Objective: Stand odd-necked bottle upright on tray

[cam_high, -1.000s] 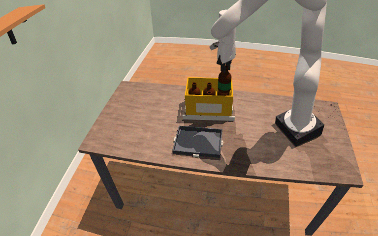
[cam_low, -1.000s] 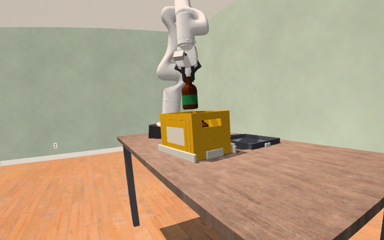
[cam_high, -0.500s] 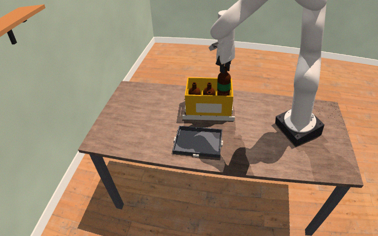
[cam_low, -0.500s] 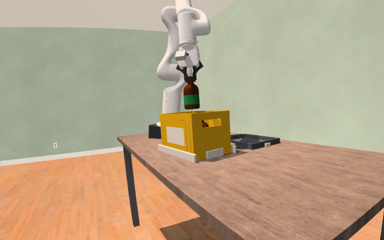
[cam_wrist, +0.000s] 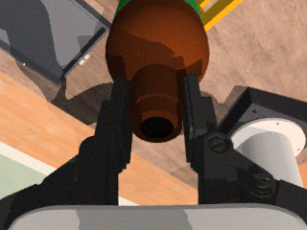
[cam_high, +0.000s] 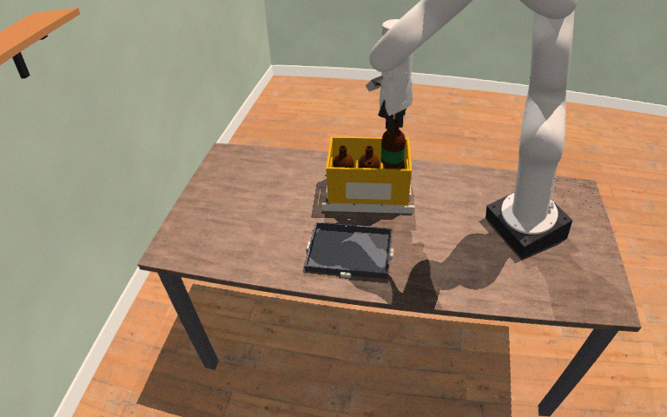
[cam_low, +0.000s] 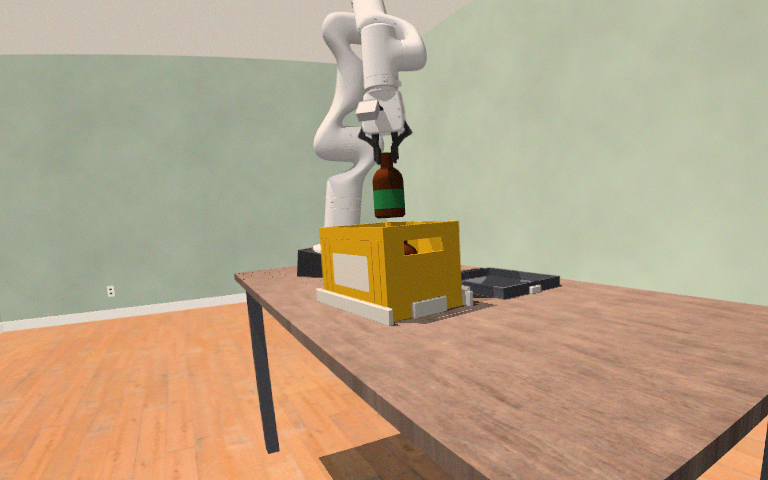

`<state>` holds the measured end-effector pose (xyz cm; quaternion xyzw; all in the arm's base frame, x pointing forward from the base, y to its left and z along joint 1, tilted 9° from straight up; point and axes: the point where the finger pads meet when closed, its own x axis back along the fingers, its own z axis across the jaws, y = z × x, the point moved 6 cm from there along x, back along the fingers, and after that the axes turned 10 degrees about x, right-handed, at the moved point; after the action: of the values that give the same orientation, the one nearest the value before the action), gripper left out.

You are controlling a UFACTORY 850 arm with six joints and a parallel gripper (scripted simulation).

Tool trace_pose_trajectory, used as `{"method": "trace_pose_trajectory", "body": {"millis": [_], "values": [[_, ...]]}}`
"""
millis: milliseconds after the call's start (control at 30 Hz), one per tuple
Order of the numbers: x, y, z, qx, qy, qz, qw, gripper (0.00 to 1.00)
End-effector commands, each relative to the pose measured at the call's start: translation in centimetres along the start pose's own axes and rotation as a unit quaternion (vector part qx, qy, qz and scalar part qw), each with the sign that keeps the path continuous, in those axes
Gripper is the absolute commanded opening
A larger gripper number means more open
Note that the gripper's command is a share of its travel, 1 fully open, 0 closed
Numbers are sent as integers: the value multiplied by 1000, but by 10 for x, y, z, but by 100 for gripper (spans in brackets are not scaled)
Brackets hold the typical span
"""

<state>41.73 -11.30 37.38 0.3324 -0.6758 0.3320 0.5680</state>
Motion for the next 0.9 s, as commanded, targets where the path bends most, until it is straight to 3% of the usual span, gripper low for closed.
{"method": "trace_pose_trajectory", "body": {"millis": [0,867], "values": [[1,0,-6,0,0,1,1000,0],[1,4,-47,0,0,1,1000,0]]}}
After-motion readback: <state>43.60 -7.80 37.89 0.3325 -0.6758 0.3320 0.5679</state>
